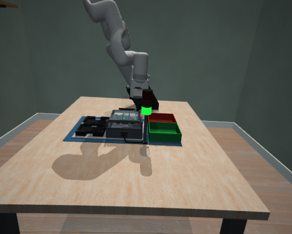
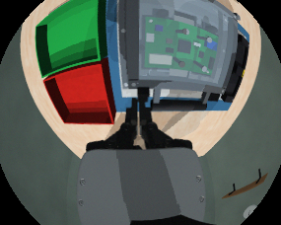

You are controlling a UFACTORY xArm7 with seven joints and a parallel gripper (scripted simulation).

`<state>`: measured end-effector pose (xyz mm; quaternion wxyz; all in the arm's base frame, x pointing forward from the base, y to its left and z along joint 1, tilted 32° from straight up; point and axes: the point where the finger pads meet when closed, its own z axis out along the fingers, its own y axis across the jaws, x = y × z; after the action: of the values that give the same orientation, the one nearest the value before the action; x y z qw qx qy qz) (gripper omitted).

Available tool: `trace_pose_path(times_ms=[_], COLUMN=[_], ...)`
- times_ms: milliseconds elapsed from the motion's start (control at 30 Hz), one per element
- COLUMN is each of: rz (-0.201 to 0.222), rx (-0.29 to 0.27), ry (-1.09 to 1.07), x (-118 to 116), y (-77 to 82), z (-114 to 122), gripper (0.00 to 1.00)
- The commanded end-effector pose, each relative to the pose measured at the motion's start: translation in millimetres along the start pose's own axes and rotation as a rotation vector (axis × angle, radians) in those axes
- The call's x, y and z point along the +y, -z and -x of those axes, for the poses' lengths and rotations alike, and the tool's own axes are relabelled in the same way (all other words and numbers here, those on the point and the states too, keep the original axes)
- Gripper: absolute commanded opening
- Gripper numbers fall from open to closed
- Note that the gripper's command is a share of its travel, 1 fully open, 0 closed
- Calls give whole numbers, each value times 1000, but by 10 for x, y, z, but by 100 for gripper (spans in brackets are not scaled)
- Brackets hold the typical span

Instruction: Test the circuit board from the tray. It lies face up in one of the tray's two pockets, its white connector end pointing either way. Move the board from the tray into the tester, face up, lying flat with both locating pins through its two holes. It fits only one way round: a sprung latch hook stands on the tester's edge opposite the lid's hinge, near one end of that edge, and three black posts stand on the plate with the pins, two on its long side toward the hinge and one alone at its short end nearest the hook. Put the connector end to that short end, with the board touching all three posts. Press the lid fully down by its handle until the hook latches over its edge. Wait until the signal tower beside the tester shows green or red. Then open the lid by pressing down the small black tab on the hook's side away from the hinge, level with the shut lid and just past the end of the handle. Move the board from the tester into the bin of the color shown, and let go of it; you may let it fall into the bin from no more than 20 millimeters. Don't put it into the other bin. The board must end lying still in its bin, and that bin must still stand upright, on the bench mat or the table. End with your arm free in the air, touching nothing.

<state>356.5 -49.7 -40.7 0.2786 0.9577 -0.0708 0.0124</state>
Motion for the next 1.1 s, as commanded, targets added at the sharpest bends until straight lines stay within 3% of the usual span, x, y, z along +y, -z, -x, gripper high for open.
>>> trace_pose_path(times_ms=[0, 1067], rz=[-2, -2], rx=[3, 3], ry=[0, 0], x=[-9, -9], y=[7, -28], z=[-11, -11], gripper=[0, 0])
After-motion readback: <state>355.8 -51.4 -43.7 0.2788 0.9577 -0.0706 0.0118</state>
